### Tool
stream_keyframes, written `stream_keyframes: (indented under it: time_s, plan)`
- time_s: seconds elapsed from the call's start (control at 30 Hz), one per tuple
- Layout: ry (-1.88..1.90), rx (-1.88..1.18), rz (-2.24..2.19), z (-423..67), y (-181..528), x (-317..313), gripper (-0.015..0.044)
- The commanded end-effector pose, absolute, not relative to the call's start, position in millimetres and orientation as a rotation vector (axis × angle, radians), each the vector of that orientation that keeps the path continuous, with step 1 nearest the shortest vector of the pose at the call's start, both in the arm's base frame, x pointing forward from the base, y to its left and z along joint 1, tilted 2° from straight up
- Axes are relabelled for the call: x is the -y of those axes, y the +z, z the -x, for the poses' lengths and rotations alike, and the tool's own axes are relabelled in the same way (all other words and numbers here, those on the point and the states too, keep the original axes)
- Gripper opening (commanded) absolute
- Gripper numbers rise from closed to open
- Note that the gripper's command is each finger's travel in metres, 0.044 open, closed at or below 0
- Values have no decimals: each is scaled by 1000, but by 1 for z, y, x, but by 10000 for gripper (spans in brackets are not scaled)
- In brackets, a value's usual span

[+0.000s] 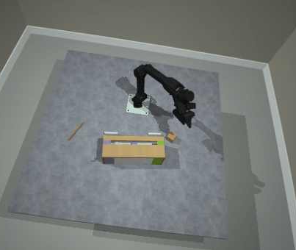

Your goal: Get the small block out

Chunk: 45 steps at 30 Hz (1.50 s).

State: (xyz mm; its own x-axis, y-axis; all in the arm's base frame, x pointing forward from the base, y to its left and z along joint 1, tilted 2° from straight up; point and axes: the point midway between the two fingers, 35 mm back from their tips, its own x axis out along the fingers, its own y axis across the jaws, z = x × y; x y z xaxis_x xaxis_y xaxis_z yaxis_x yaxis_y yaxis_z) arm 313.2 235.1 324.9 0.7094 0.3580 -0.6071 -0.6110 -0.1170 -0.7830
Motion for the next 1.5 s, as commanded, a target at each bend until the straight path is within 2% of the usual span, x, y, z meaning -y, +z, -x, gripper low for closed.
stream_keyframes:
  time_s: [0.0,0.23,0.47,1.47]
  plan:
    - [827,-466,1530,-332,289,-189,400]
    - [853,-953,1546,-337,232,-92,400]
    - [943,-1437,1437,-306,198,2,400]
    - [946,-1449,1432,-314,164,1,400]
